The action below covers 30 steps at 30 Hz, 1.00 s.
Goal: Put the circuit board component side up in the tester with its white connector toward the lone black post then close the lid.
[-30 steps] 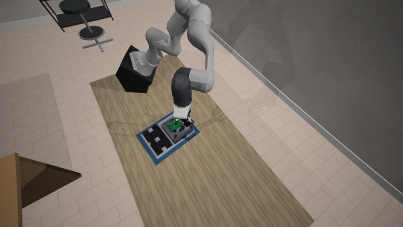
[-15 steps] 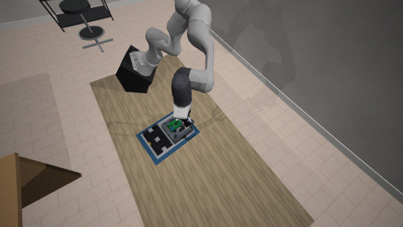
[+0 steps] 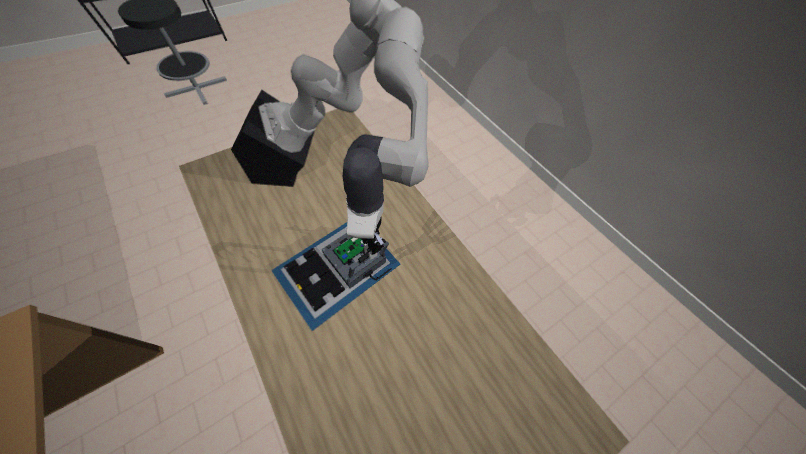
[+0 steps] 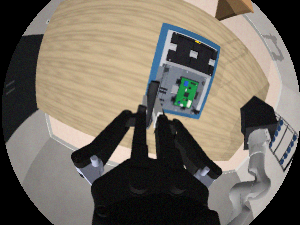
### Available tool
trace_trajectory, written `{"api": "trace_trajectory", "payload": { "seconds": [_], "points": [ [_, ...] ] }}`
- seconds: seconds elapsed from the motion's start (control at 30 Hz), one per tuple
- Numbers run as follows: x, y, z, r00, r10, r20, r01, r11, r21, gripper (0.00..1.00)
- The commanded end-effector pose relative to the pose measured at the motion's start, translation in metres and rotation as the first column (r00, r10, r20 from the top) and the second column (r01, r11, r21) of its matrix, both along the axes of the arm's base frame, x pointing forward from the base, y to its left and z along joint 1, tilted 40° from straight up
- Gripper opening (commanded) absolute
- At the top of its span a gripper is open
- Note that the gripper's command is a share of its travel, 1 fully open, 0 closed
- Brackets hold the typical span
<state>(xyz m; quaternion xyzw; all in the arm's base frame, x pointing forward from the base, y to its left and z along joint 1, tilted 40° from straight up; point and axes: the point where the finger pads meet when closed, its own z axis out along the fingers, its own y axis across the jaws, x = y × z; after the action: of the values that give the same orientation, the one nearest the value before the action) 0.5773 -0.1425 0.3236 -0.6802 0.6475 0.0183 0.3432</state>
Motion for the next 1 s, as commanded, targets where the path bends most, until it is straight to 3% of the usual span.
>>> {"api": "trace_trajectory", "payload": {
  "seconds": [0.0,0.97],
  "points": [
    [0.0014,0.0020,-0.0006,1.000,0.002,0.002,-0.002,1.000,0.001,0.00],
    [-0.0015,0.0018,-0.0014,1.000,0.002,0.001,-0.002,1.000,0.001,0.00]
  ]
}}
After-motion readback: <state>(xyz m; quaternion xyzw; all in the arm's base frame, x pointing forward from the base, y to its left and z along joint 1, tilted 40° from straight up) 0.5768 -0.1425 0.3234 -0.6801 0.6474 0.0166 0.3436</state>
